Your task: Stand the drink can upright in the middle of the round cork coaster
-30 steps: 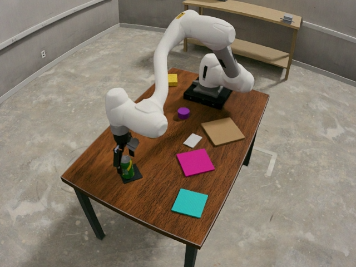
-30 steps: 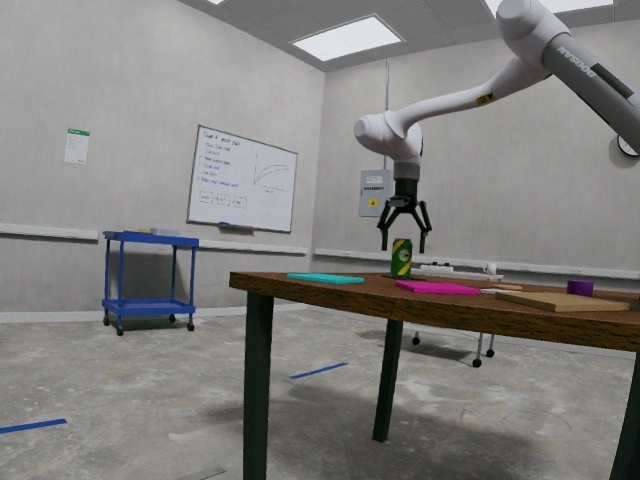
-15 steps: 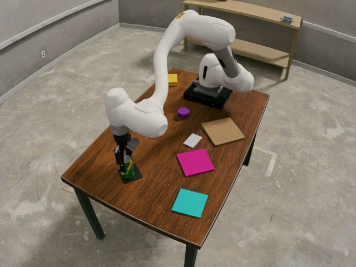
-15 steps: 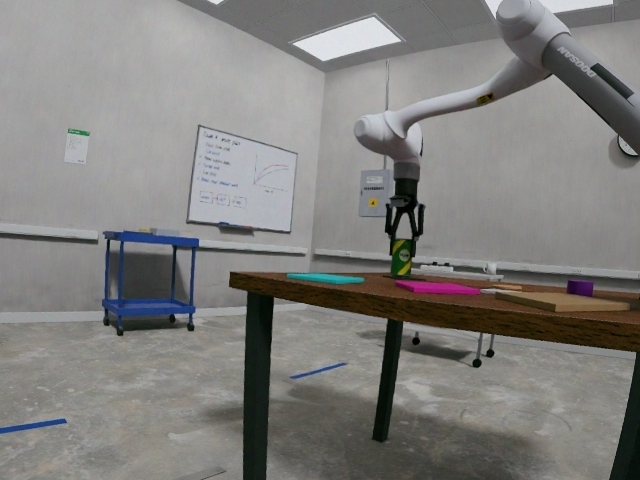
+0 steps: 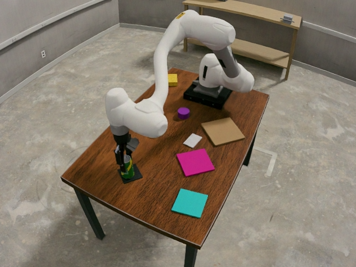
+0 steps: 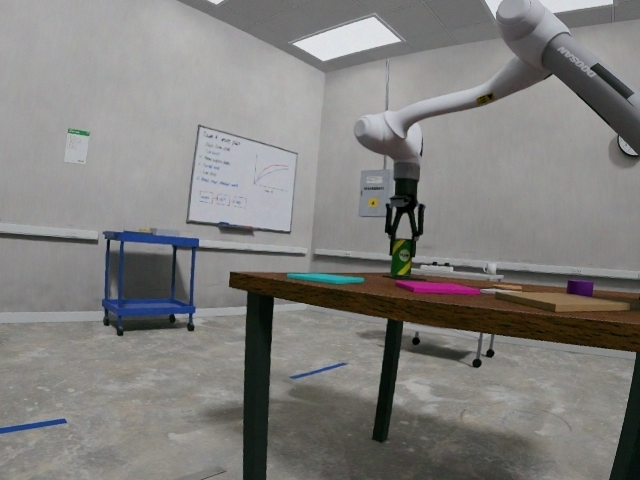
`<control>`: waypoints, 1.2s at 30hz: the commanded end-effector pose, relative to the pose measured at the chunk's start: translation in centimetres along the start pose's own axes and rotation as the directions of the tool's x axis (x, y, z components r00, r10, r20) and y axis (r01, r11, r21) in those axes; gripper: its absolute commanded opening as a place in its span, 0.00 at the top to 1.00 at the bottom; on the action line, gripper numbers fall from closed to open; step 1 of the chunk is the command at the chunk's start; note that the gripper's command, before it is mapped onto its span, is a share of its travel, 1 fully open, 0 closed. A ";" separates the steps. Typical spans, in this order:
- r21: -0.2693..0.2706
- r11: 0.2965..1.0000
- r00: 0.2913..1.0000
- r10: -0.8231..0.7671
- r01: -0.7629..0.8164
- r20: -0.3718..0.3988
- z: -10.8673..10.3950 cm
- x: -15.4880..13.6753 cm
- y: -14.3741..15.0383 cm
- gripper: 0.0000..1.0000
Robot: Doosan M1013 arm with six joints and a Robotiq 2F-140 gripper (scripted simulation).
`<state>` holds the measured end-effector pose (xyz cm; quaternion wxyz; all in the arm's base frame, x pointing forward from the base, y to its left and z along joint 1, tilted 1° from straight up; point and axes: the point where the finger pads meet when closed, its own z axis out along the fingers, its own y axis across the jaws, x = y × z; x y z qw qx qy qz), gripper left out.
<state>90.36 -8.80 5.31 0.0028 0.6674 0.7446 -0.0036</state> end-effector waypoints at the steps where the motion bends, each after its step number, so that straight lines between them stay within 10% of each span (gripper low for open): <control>1: -0.002 1.000 1.000 0.000 0.000 0.000 -0.1 0.0 0.1 0.90; 26: -0.002 1.000 1.000 0.000 0.000 0.000 -9.4 0.0 0.0 0.90; 36: -0.002 1.000 1.000 0.000 0.000 0.000 -10.1 0.0 0.0 0.90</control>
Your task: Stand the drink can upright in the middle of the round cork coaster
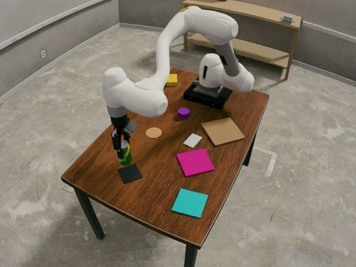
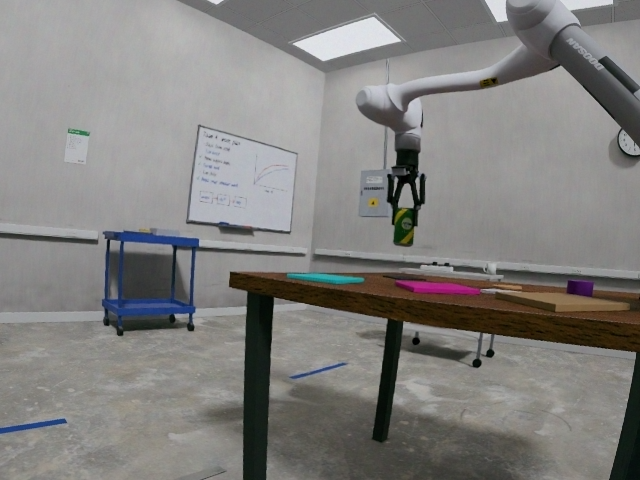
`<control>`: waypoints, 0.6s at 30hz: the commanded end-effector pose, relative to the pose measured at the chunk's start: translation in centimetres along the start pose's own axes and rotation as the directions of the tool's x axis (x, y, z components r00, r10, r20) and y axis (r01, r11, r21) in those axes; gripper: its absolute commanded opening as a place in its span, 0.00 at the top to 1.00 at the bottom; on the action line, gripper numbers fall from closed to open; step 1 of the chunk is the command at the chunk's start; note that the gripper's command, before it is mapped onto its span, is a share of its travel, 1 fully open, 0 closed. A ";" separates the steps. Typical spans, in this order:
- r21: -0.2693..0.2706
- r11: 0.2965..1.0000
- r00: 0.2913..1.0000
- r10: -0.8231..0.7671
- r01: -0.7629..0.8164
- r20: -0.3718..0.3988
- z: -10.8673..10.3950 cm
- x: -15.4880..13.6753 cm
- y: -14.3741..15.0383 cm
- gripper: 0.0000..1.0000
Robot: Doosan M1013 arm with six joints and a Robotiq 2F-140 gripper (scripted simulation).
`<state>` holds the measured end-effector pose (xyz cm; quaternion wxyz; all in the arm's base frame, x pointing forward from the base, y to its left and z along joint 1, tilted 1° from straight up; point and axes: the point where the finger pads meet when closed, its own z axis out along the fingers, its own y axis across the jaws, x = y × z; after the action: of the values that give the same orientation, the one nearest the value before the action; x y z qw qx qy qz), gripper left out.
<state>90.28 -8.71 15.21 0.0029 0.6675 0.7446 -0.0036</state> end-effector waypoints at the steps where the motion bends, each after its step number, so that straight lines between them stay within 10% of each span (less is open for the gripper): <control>1: -0.002 1.000 1.000 0.000 0.000 0.000 -0.2 0.0 0.0 0.90; 18: -0.002 1.000 1.000 0.000 0.000 0.000 -0.4 -0.3 -1.0 0.90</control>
<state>89.46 -9.00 15.39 0.0029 0.6675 0.7446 -0.0036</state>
